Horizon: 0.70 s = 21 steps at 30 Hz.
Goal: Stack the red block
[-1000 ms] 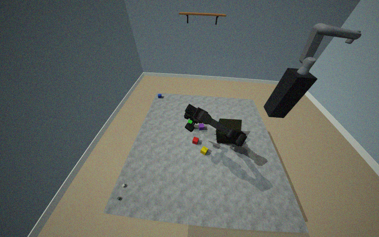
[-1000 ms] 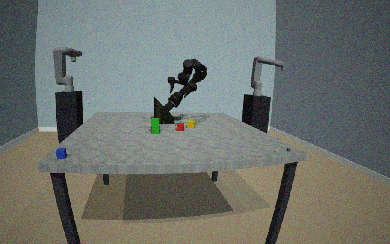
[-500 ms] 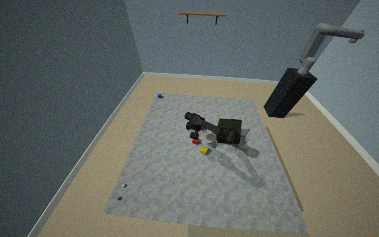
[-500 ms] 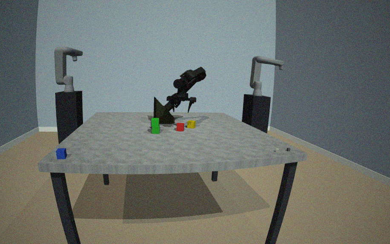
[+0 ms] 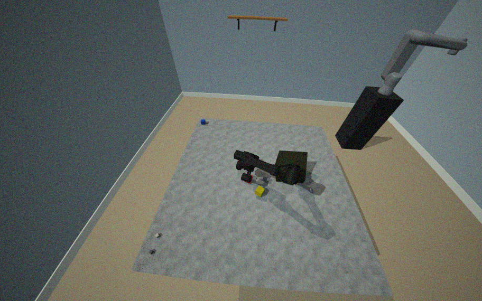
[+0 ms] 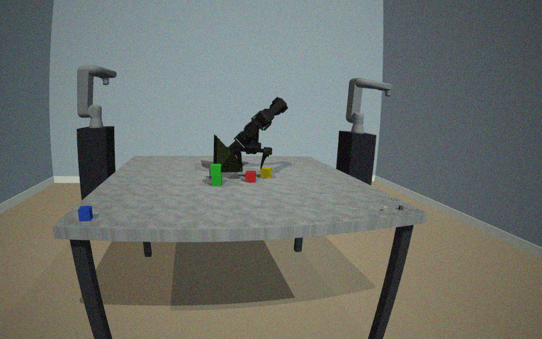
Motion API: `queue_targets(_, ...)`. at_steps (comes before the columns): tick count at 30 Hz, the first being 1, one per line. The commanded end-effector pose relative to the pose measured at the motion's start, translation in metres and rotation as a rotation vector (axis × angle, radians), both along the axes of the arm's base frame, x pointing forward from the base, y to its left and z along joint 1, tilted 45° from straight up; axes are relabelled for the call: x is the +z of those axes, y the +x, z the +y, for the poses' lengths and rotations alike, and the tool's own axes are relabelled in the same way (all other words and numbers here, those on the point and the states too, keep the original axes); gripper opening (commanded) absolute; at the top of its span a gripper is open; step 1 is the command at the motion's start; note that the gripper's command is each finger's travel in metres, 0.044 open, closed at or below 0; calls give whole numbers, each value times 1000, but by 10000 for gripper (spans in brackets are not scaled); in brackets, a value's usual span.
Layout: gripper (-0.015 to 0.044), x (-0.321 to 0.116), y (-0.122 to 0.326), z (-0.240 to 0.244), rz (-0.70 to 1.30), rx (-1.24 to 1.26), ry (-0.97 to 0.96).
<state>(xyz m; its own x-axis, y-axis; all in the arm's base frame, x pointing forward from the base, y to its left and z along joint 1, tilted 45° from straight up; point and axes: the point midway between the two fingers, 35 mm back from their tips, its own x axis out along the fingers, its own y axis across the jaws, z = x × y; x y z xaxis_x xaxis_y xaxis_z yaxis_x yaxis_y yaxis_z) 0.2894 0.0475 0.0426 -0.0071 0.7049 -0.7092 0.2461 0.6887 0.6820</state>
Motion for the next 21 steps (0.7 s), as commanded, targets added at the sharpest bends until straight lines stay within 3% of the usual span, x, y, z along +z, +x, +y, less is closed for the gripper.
queue_targets(1,440,-3,0,3,6,-6,3)
queue_targets(21,440,-26,1,25,5,-6,3)
